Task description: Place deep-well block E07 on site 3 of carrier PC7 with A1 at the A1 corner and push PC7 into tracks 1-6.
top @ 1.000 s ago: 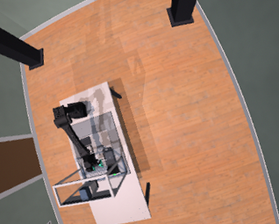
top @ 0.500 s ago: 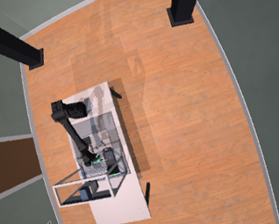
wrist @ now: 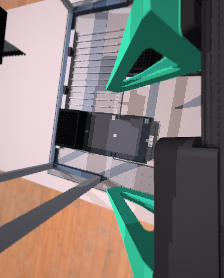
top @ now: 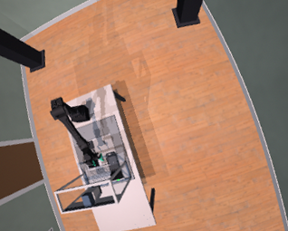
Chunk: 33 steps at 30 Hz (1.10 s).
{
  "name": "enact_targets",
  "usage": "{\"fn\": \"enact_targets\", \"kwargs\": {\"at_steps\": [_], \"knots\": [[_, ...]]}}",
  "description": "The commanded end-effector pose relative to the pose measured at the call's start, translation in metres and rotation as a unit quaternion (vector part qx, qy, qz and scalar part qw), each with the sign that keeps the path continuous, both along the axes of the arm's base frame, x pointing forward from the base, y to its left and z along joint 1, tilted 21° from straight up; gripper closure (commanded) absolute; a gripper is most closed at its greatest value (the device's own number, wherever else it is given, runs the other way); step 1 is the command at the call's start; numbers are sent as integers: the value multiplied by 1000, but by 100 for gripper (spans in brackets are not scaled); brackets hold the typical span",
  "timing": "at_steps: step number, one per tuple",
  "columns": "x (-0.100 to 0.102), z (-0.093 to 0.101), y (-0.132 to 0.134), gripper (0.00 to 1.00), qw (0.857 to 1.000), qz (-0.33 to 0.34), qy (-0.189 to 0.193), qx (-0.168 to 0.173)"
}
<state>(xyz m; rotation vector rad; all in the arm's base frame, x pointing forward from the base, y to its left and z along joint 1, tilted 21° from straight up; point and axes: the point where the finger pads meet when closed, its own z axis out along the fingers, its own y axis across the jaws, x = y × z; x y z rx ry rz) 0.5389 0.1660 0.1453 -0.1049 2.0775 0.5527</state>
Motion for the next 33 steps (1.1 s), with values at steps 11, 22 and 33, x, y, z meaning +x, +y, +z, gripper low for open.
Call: {"fn": "enact_targets", "kwargs": {"at_steps": [11, 22, 33], "knots": [[-46, 12, 4, 0, 1000, 2, -19, 12], [-41, -9, 18, 0, 996, 44, 73, -26], [-41, -45, 31, 0, 972, 96, 205, -69]]}}
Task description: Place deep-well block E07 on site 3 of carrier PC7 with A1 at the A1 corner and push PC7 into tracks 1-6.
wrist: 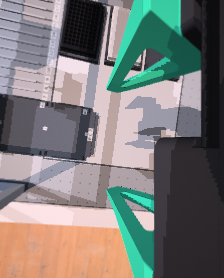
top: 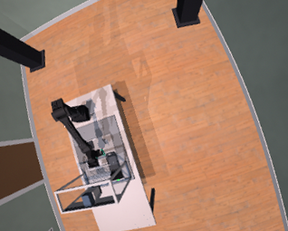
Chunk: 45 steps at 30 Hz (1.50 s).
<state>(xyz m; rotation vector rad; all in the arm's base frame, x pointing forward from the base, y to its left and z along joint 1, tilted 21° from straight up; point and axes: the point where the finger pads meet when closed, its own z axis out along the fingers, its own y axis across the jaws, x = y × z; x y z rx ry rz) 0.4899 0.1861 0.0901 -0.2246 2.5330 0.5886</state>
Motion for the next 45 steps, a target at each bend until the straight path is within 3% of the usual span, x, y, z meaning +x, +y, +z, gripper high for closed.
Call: {"fn": "enact_targets", "kwargs": {"at_steps": [1, 5, 14, 17, 18, 19, 22, 23, 27, 31, 35, 40, 42, 45], "knots": [[8, 6, 13, 0, 999, 30, 9, -14], [8, -10, 18, 0, 996, 54, 69, -32], [9, -13, 13, 0, 972, 100, 198, -73], [9, -13, 13, 0, 972, 100, 198, -73], [-9, -14, 8, 0, 971, 100, 205, -74], [-8, -11, 8, 0, 971, 100, 203, -74], [-10, -26, 8, 0, 968, 100, 217, -76], [-6, -14, -7, 0, 973, 66, 212, -64], [-12, -23, -29, 0, 972, 13, 228, -49], [-26, -47, -52, 0, 969, 23, 239, -54], [-29, -38, -63, 0, 973, 22, 225, -53], [-42, -51, -91, 0, 973, 22, 225, -54], [-51, -69, -103, 0, 969, 23, 241, -55], [-58, -70, -120, 0, 970, 22, 234, -56]]}}
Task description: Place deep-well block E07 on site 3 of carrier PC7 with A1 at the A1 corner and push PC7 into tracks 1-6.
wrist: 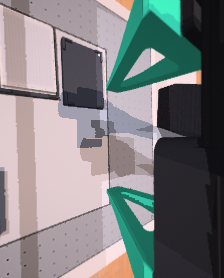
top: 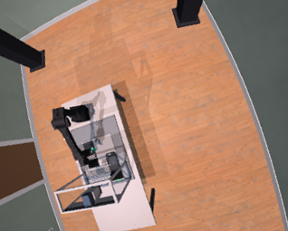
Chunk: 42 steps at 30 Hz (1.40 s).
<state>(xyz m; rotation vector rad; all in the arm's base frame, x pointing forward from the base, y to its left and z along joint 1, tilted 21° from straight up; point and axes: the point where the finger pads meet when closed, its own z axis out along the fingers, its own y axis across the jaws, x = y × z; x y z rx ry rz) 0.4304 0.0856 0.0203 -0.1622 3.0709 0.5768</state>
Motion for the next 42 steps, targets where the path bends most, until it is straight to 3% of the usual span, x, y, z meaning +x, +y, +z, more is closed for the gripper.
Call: {"fn": "enact_targets", "kwargs": {"at_steps": [1, 6, 7, 8, 11, 42], "knots": [[0, -1, -25, 0, 1000, 10, -24, 1], [-5, -4, -36, 0, 1000, 10, -26, 0], [10, 6, -24, 0, 999, 24, -43, 0], [11, 7, -23, 0, 999, 24, -44, 0], [2, 0, -30, 0, 1000, 12, -25, 0], [2, 0, -30, 0, 1000, 12, -25, 0]]}}
